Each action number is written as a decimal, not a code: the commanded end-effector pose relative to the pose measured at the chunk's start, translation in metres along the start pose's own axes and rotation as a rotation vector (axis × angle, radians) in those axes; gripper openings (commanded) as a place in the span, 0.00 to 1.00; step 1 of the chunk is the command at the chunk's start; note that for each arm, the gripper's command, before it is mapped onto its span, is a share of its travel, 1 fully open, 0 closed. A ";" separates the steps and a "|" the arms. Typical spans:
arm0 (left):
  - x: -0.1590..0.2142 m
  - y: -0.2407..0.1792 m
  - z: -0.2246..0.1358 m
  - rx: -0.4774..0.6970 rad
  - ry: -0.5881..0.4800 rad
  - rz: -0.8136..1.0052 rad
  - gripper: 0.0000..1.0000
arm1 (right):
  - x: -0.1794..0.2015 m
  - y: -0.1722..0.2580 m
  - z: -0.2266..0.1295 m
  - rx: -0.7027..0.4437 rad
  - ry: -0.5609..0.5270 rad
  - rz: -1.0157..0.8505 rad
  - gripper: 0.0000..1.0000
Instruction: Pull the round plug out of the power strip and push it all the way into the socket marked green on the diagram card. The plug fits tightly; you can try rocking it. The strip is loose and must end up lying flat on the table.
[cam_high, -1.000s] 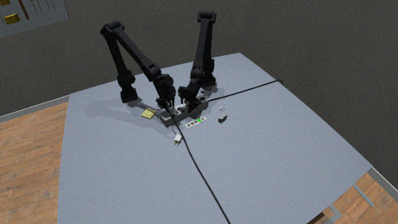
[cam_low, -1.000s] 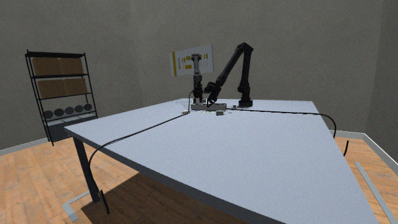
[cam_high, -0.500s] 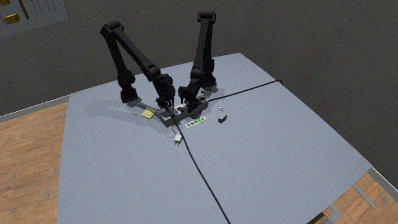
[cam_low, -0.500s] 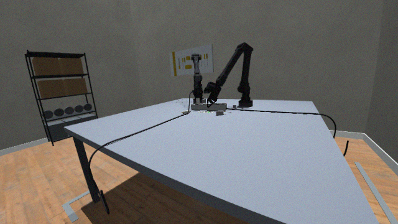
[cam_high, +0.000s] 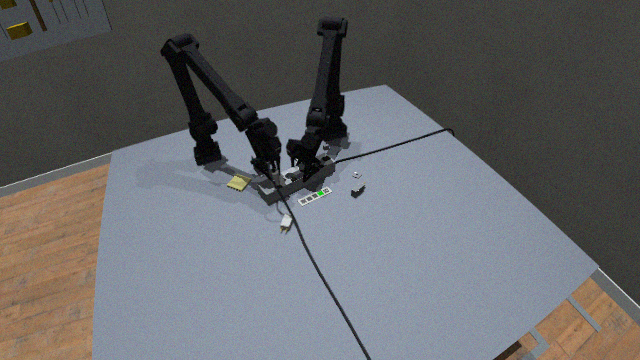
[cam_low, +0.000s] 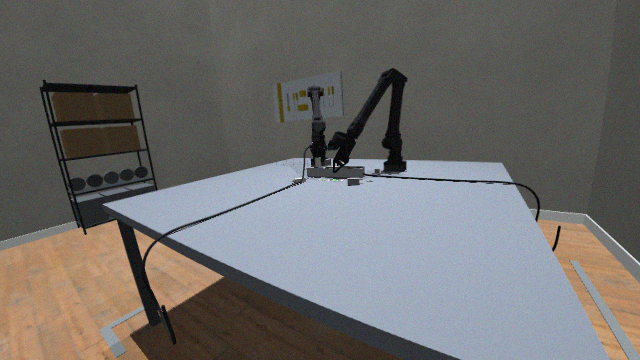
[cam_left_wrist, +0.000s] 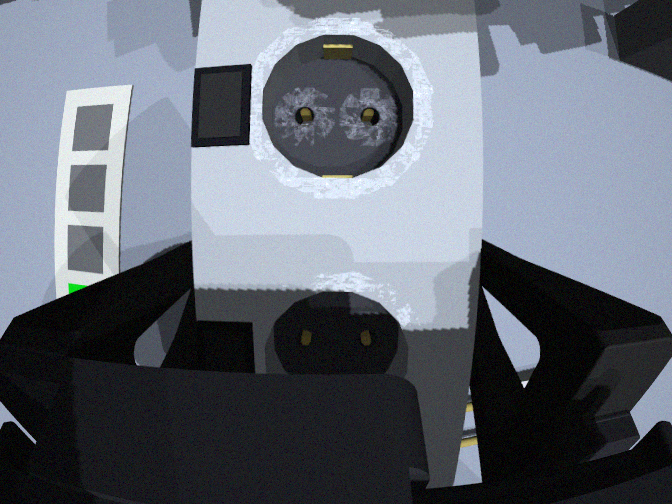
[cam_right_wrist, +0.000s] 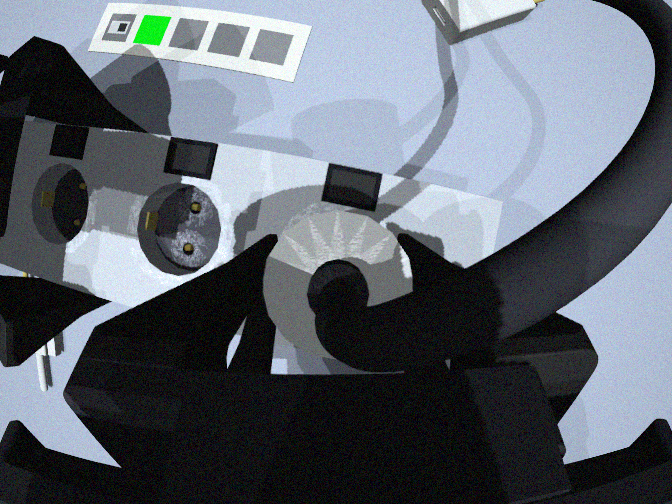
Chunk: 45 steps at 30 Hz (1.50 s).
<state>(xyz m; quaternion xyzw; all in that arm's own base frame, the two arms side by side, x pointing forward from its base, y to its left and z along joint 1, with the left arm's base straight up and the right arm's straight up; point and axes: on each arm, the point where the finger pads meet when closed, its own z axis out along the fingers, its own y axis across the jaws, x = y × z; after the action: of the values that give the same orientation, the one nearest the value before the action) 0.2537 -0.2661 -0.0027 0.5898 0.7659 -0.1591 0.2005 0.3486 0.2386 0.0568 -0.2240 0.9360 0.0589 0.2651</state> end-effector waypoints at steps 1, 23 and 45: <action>0.025 -0.005 0.011 0.022 0.062 -0.032 0.73 | -0.050 0.005 -0.022 -0.022 -0.090 0.008 0.33; 0.025 -0.005 0.011 0.022 0.062 -0.032 0.73 | -0.050 0.005 -0.022 -0.022 -0.090 0.008 0.33; 0.024 -0.005 0.010 0.022 0.061 -0.031 0.73 | -0.050 0.005 -0.023 -0.022 -0.089 0.007 0.33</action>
<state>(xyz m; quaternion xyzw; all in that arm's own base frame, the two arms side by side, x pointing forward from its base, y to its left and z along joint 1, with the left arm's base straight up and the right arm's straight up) 0.2534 -0.2659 -0.0029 0.5900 0.7660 -0.1588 0.1998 0.3488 0.2389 0.0577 -0.2242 0.9373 0.0590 0.2604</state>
